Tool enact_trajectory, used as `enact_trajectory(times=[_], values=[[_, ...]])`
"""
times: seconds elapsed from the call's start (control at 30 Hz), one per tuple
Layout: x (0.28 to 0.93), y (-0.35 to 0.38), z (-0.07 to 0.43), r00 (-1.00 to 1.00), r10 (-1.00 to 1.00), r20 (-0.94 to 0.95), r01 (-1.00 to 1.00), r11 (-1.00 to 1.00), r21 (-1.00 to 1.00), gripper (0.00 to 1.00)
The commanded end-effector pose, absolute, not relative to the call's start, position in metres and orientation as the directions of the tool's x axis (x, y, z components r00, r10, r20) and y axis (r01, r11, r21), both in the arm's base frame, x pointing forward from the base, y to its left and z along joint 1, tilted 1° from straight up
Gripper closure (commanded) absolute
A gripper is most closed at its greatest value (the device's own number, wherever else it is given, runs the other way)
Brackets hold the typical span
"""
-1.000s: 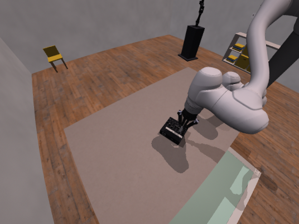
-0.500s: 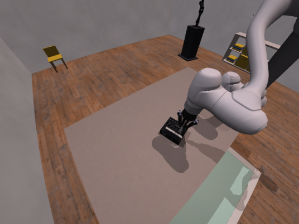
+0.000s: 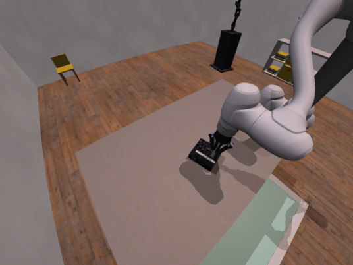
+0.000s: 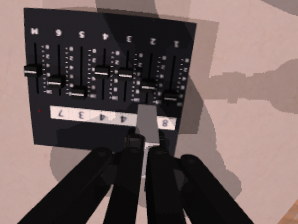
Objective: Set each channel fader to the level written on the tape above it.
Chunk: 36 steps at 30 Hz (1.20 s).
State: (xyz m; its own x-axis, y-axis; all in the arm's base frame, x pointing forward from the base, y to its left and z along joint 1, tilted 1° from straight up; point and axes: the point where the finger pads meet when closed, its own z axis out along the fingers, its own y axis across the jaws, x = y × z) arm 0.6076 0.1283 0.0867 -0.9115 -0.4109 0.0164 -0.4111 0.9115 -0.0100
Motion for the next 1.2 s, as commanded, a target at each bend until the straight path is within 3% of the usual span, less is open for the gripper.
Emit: enact_trajectory(times=[0.0,1.17], values=[[0.6076,0.1283,0.0847,-0.912,-0.411,0.016,-0.411,0.912,-0.010,1.00],[0.6075,0.1280,0.0758,-0.912,-0.411,0.016,-0.411,0.912,-0.010,1.00]])
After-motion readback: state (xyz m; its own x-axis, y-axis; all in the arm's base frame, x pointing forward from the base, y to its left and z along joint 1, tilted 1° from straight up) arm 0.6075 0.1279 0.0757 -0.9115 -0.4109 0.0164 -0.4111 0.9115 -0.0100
